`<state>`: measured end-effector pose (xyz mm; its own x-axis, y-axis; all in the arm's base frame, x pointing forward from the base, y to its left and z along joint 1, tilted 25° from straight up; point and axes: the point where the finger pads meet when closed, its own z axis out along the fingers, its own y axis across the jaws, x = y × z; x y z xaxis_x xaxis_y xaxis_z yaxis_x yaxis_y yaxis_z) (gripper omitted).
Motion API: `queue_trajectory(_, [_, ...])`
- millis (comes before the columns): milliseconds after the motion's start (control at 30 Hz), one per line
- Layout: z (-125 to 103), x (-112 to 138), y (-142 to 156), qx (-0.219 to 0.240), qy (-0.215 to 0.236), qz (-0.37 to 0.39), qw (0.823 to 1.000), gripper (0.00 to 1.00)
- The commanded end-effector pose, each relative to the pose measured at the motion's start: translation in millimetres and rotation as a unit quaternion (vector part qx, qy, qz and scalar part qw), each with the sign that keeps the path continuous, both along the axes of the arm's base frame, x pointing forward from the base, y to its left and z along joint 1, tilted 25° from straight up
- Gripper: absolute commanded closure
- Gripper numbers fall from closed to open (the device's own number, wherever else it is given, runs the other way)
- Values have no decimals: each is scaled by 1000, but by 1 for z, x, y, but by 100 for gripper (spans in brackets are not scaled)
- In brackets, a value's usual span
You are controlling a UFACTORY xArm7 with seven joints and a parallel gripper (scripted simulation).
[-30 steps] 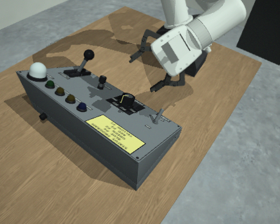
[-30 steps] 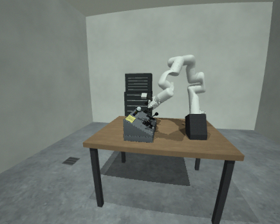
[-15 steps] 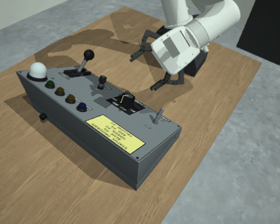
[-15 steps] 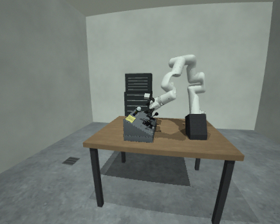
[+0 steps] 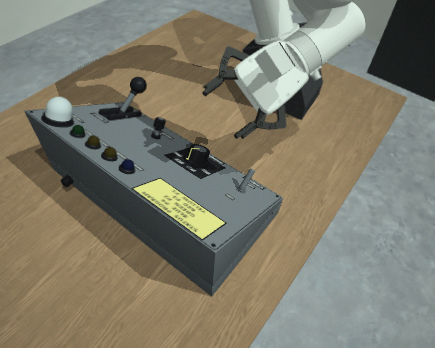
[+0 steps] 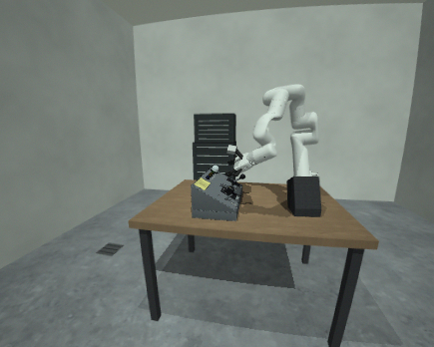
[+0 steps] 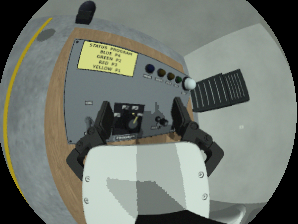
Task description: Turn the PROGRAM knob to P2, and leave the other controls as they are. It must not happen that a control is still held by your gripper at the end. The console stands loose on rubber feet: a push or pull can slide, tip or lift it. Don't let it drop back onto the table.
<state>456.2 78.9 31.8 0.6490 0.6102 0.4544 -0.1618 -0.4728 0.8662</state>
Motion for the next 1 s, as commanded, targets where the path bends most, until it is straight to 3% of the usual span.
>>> queue_trajectory(0, [1,0,1,6,-11,10,1000,0])
queue_trajectory(300, [1,0,1,6,-11,10,1000,0])
queue_trajectory(367, [-3,-12,-2,31,-36,47,998,0])
queue_trajectory(867, [-3,-12,-2,31,-36,47,998,0])
queue_trajectory(967, [-9,-25,-4,61,-52,81,993,0])
